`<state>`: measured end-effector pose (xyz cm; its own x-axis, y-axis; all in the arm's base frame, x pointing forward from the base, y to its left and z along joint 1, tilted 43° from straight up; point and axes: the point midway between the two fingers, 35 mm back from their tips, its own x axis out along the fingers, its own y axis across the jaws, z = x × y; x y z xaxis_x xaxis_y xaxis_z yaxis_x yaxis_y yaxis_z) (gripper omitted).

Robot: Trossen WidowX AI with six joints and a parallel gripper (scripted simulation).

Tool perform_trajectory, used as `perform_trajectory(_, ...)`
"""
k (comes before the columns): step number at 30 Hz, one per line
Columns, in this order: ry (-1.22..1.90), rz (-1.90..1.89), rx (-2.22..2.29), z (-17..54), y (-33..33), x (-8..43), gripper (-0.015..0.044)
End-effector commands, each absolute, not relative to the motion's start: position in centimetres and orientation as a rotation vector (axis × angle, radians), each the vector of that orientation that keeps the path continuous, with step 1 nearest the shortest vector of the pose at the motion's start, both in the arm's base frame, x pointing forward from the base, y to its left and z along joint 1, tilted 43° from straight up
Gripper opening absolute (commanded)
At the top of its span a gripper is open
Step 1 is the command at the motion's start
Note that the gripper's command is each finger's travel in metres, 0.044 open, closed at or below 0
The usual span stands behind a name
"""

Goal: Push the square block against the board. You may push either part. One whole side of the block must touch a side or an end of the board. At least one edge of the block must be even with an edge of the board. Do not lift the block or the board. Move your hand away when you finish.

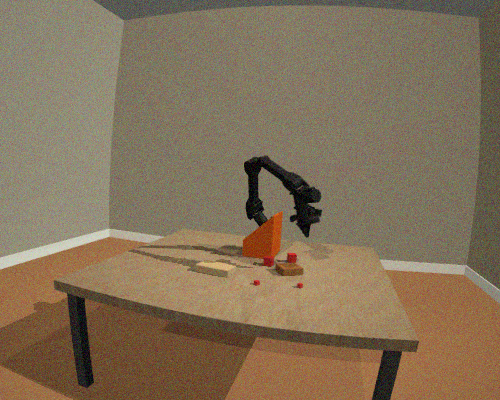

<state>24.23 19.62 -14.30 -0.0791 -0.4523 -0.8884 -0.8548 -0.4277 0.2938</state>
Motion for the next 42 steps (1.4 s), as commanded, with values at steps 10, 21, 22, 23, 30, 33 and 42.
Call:
perform_trajectory(10,1.617,1.353,-2.045,-23.5,14.5,25.5,0.0)
perform_trajectory(21,1.619,1.35,-2.046,-27.6,10.7,25.4,0.0)
perform_trajectory(22,1.619,1.35,-2.046,-27.6,10.7,25.4,0.0)
perform_trajectory(23,1.619,1.35,-2.046,-27.6,10.7,25.4,0.0)
perform_trajectory(30,1.618,1.351,-2.046,-27.3,10.4,25.8,0.0)
perform_trajectory(33,1.618,1.351,-2.046,-27.1,10.1,26.0,0.0)
perform_trajectory(42,1.617,1.351,-2.047,-26.4,9.4,26.8,0.0)
